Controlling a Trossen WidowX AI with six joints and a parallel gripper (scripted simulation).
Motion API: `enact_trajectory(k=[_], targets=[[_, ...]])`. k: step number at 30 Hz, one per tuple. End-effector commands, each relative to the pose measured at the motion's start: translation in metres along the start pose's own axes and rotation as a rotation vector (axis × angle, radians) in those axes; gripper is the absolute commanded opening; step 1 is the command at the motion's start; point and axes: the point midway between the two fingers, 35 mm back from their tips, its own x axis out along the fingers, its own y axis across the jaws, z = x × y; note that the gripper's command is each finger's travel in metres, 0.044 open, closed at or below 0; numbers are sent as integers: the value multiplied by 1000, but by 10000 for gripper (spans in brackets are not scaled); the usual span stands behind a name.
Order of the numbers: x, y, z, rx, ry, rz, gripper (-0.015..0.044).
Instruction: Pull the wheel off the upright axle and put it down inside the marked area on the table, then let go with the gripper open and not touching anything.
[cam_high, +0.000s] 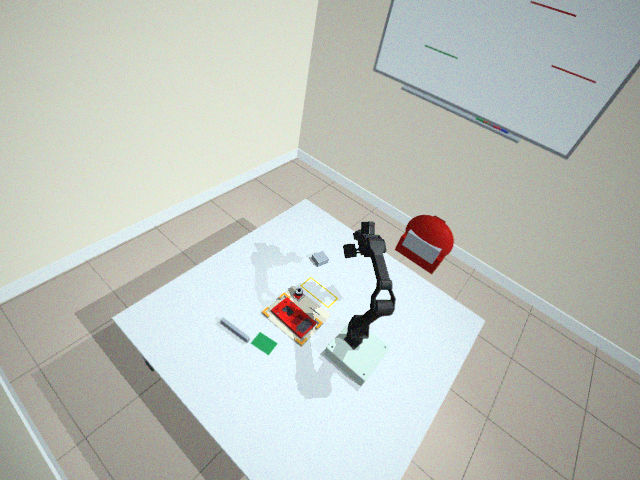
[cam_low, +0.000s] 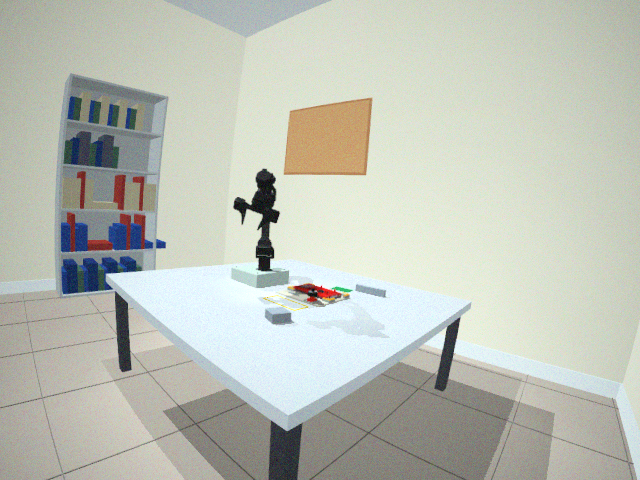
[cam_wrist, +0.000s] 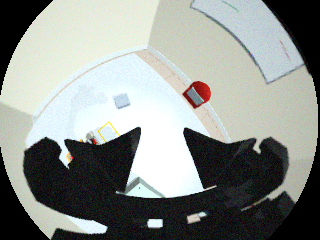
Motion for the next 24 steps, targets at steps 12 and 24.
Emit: enact_trajectory(k=[12, 24], targets=[[57, 195, -18, 562, 417, 193, 300], [64, 311, -86, 865, 699, 0, 300]])
